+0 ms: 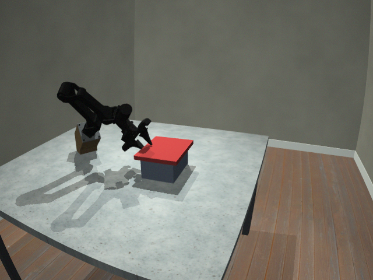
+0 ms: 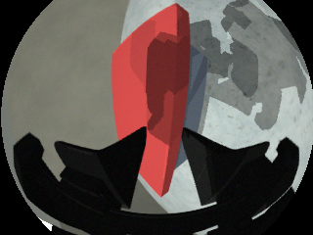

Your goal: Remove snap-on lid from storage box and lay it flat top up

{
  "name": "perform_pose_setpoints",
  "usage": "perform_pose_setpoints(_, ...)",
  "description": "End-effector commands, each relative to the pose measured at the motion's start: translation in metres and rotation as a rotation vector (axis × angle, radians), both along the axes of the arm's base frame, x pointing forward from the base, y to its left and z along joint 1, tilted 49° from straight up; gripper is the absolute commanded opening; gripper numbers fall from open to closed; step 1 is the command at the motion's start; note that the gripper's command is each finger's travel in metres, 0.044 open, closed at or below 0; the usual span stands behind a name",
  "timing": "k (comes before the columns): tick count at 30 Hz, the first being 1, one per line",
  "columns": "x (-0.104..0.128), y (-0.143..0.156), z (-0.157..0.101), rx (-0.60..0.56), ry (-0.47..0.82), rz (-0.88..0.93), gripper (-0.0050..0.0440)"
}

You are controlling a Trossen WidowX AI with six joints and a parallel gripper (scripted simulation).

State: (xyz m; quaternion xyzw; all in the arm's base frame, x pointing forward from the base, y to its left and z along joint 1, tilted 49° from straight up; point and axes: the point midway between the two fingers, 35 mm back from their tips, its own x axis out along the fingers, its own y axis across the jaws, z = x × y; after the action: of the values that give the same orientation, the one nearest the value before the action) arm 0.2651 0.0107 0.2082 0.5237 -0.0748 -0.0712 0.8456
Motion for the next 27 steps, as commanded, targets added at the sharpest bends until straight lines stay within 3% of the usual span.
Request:
perform_pose_setpoints(1, 0.0008, 0.0006, 0.0002, 0.003, -0.001, 0.004, 0.0178)
perform_pose_setpoints(9, 0.0008, 0.0006, 0.0002, 0.003, -0.001, 0.004, 0.0124)
perform_pose_setpoints(14, 0.0008, 0.0006, 0.0002, 0.003, -0.001, 0.004, 0.0004)
perform_pose_setpoints(27, -0.0008, 0.001, 0.0009, 0.001, 0.0, 0.001, -0.0004)
